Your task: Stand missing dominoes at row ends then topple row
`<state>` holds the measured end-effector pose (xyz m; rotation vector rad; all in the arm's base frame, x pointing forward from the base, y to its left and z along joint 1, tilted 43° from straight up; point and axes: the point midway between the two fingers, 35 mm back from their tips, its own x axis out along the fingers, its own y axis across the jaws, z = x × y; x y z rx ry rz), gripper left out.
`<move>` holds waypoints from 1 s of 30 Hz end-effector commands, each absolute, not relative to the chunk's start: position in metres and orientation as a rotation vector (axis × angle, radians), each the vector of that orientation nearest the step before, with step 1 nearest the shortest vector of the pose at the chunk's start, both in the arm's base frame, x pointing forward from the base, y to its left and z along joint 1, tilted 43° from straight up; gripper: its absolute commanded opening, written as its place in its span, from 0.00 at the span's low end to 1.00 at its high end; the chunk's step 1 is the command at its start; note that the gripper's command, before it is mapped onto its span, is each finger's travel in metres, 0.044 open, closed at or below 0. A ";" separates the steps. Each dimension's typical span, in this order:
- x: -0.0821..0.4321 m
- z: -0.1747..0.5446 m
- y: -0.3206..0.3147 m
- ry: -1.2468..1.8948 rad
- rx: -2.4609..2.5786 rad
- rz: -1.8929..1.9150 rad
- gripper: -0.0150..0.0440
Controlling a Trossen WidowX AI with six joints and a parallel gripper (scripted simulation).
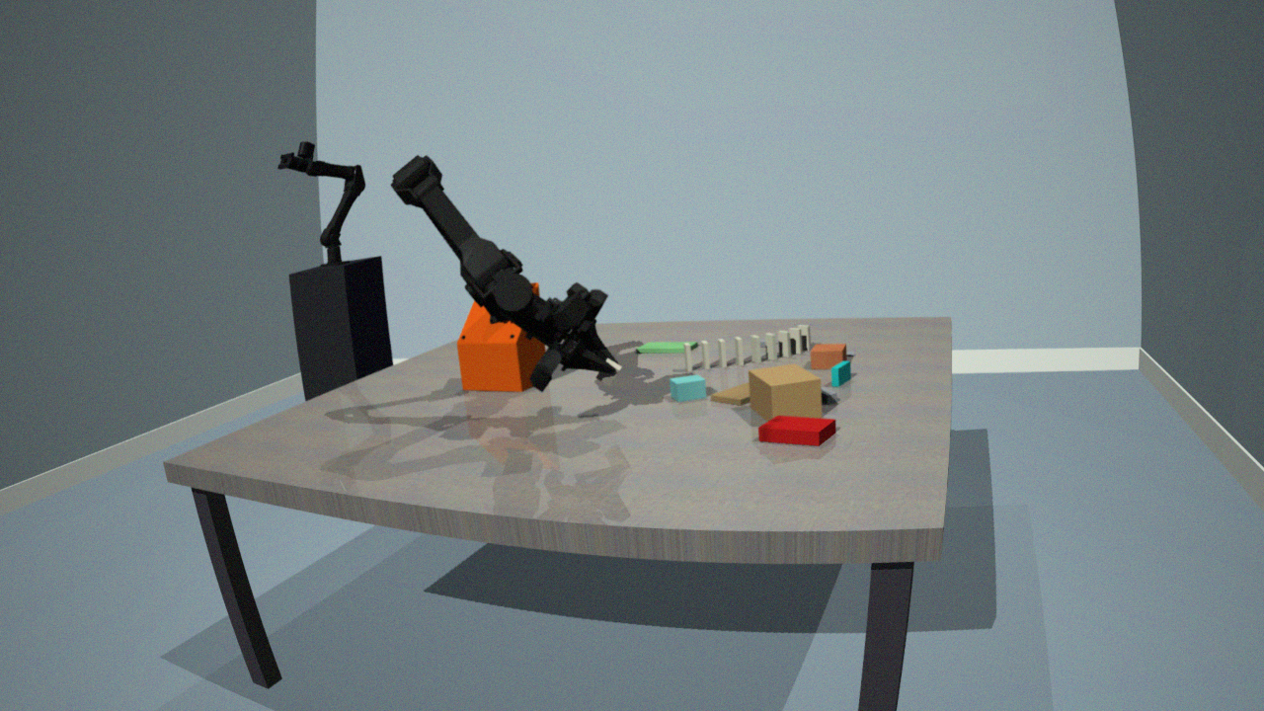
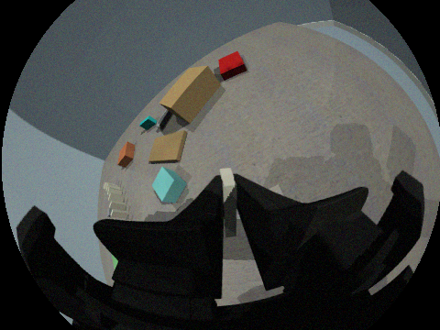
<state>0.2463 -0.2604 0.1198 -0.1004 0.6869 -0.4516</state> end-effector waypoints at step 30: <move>0.179 0.163 -0.208 0.106 -0.739 -0.213 0.29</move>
